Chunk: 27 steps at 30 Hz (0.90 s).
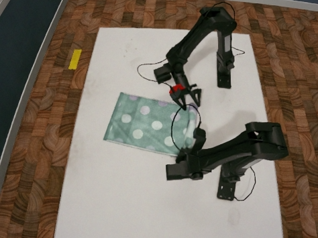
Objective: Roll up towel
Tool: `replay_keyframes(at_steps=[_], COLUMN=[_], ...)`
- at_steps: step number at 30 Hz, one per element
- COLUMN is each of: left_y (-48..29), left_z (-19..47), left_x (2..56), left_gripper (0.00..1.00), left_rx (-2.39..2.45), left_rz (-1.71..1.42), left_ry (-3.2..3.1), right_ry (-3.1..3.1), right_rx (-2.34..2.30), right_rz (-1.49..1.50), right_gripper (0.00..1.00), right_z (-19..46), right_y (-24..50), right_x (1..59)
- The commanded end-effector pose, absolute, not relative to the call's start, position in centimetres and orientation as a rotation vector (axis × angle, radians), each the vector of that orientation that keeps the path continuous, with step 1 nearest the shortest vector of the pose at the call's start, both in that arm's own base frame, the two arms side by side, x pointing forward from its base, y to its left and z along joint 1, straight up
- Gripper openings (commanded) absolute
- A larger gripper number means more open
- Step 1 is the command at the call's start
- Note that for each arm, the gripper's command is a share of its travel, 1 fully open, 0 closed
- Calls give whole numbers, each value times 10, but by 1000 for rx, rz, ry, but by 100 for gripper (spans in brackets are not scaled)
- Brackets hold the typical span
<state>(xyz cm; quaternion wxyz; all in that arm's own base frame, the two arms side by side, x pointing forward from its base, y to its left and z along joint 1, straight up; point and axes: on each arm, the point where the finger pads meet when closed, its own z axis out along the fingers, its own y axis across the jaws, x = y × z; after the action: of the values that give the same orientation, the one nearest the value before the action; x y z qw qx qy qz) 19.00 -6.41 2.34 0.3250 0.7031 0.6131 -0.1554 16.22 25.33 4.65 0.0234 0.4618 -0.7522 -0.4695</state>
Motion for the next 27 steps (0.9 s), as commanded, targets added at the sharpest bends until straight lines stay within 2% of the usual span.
replay_keyframes(at_steps=[1, 17, 27], left_y=[-63, -63, -63], left_z=[25, 29, 32], left_x=[188, 188, 188], left_gripper=[13, 13, 13], left_rx=[1850, 1866, 1836], left_rz=[-483, -875, -1193], left_ry=[1674, 1947, 2137], right_ry=[-2286, -2424, -2691], right_rx=[1517, 1716, 2186], right_rz=[-1436, -1306, -898], right_gripper=[85, 89, 92], right_z=[67, 75, 77], right_y=[245, 244, 262], right_x=[168, 167, 149])
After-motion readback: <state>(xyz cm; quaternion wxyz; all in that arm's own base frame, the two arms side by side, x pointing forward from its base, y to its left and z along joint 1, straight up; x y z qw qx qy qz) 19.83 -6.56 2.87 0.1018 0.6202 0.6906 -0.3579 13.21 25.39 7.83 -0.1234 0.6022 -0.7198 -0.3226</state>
